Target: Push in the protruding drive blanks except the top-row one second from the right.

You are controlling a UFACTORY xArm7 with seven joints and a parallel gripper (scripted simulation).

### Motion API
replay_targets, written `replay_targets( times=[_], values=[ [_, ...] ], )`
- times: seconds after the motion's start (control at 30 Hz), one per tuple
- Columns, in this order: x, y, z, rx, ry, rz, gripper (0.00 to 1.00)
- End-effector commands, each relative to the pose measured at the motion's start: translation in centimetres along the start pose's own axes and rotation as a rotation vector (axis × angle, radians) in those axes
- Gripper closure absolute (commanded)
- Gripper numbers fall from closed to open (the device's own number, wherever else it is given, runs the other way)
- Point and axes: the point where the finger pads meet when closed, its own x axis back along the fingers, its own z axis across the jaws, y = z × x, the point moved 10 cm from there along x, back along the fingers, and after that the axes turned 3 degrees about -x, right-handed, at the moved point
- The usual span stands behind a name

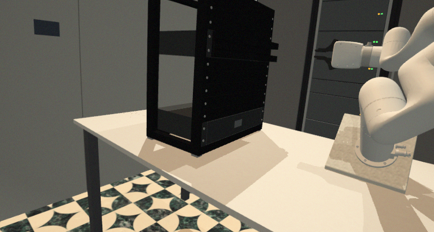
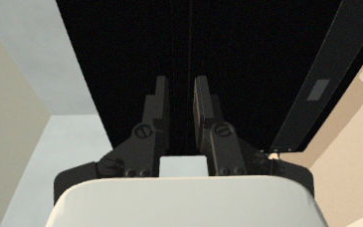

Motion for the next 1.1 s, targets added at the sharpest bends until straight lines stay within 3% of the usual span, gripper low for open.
replay_targets(
  times=[0.0,1.07],
  values=[
    [0.0,-0.02,-0.13,0.003,0.0,0.0,1.0],
    [-0.52,0.51,0.04,0.003,0.0,0.0,1.0]
  ],
)
